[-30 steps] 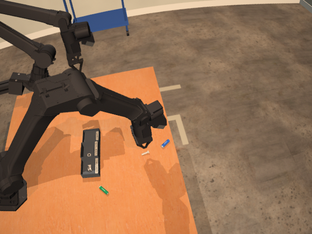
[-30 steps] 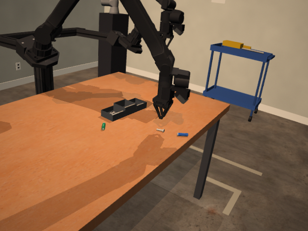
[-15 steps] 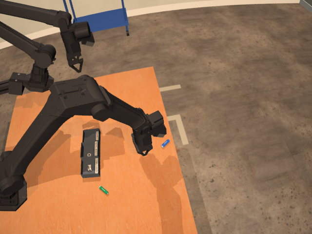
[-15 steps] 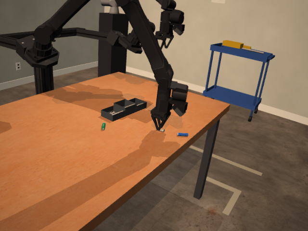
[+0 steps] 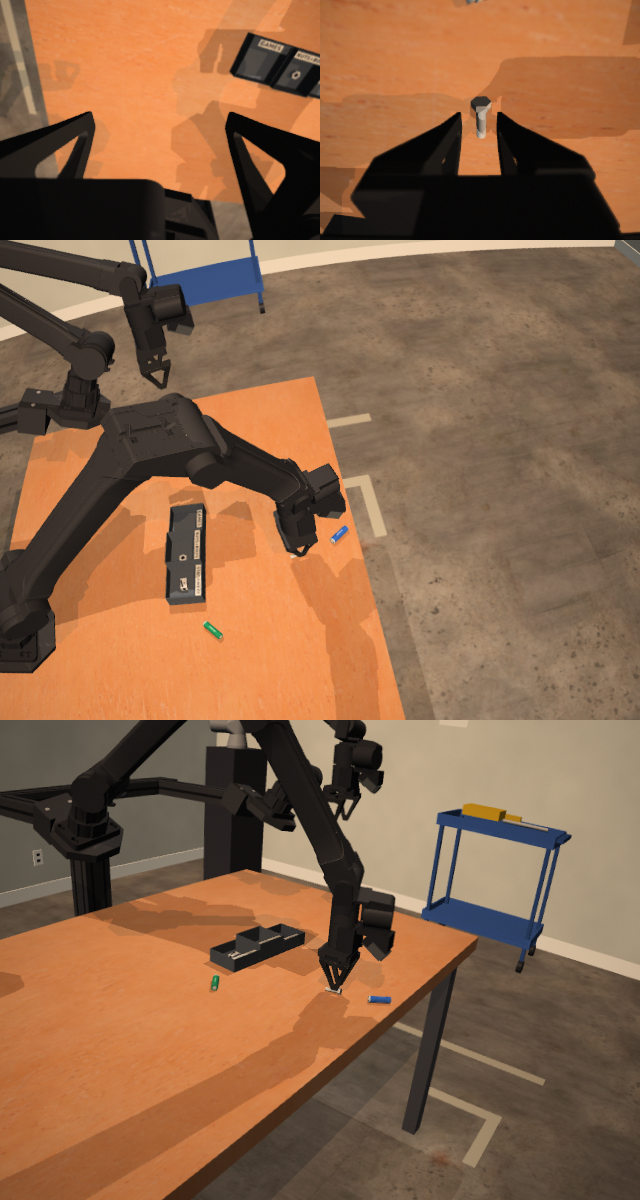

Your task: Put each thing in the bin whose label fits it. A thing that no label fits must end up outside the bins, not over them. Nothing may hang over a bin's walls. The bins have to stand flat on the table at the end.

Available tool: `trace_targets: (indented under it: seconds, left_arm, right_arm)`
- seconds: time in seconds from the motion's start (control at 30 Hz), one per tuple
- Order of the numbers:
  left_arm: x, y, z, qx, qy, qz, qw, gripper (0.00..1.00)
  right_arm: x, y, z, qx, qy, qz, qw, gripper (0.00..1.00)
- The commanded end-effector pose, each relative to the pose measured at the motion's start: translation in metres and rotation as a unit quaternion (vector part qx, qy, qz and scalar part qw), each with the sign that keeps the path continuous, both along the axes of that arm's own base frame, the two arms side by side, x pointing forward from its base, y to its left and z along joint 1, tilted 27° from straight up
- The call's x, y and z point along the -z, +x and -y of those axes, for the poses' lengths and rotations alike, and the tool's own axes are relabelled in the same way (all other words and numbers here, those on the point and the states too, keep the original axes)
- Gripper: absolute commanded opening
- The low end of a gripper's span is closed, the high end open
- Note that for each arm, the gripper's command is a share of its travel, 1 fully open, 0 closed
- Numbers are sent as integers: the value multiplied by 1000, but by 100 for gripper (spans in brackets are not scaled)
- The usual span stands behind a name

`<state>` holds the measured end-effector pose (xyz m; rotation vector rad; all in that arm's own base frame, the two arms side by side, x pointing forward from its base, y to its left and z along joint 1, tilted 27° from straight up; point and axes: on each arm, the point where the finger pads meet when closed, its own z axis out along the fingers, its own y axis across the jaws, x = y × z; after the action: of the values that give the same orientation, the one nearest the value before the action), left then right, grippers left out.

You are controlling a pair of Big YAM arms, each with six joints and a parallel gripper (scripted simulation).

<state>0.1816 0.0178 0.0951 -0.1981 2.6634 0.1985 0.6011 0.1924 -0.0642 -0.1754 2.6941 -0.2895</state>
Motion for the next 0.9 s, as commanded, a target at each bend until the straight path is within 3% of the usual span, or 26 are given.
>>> trace_targets:
  seconds: [0.0,0.2,0.27,0.43,0.87]
  left_arm:
    - [5,-5,-2,-1,1,-7,1000,100]
    - [5,-5,-2,-1,1,-7,1000,100]
    - [5,-5,-2,-1,1,-7,1000,100]
    - [5,-5,-2,-1,1,-7,1000,100]
    - [5,-5,-2,-1,1,-7,1000,100]
  right_arm:
    - [-15,4,3,-5,5,15,1000,29]
    - [-10,0,6,-4,4,12,1000,29]
    - [16,-5,13,-2,-3,-6,1000,29]
    - [9,7,-2,-9,2,8,1000,29]
    - [13,13,6,-3,-2,-2,1000,29]
